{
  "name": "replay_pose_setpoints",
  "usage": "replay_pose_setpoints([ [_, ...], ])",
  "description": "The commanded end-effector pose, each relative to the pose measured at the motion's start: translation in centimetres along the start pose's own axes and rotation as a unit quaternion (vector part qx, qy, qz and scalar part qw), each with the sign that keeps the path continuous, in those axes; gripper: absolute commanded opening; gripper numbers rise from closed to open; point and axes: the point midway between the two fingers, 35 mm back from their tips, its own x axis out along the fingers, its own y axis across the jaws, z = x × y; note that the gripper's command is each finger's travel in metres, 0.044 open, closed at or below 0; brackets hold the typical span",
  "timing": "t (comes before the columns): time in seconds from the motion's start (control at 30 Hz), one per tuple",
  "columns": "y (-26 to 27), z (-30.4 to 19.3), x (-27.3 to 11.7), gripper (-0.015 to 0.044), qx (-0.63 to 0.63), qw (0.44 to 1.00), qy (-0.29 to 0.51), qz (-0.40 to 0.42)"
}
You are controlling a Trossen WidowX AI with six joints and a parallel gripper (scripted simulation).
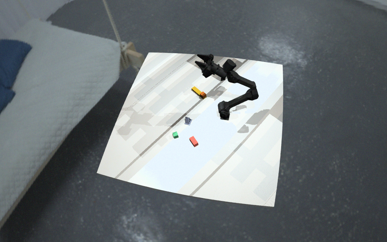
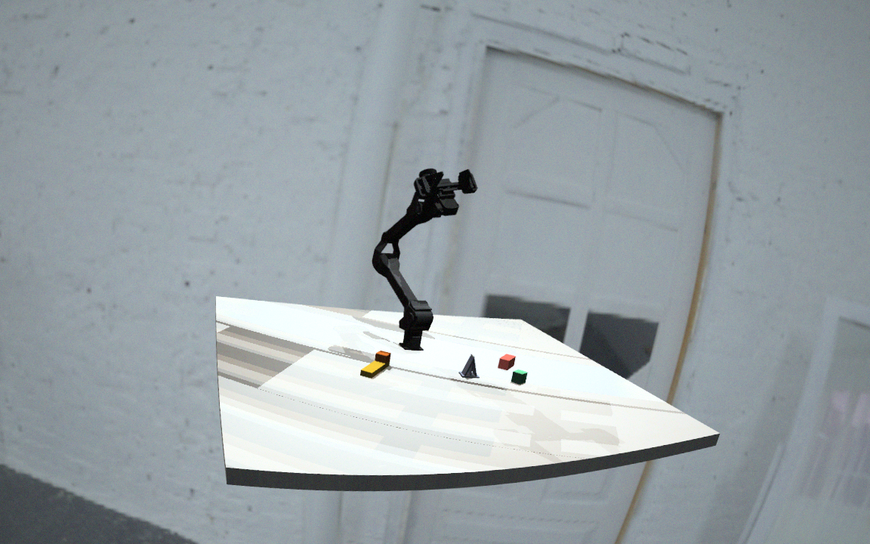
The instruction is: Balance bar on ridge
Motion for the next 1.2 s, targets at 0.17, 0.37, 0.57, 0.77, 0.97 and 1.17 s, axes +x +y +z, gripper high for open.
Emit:
replay_pose_setpoints([
  [0.17, 0.3, 2.3, 1.5, 0.0315, 0.04, 0.998, -0.039, 0.019],
  [0.37, 1.0, 5.1, 3.3, 0.0315, 0.077, 0.993, -0.077, 0.05],
  [0.57, 1.9, 7.3, 4.6, 0.0315, 0.102, 0.987, -0.101, 0.075],
  [0.77, 3.2, 9.7, 5.5, 0.0315, 0.155, 0.973, -0.13, 0.113],
  [0.97, 5.0, 12.5, 6.4, 0.0315, 0.221, 0.948, -0.157, 0.168],
  [1.17, 7.8, 16.0, 7.0, 0.0315, 0.275, 0.913, -0.182, 0.238],
])
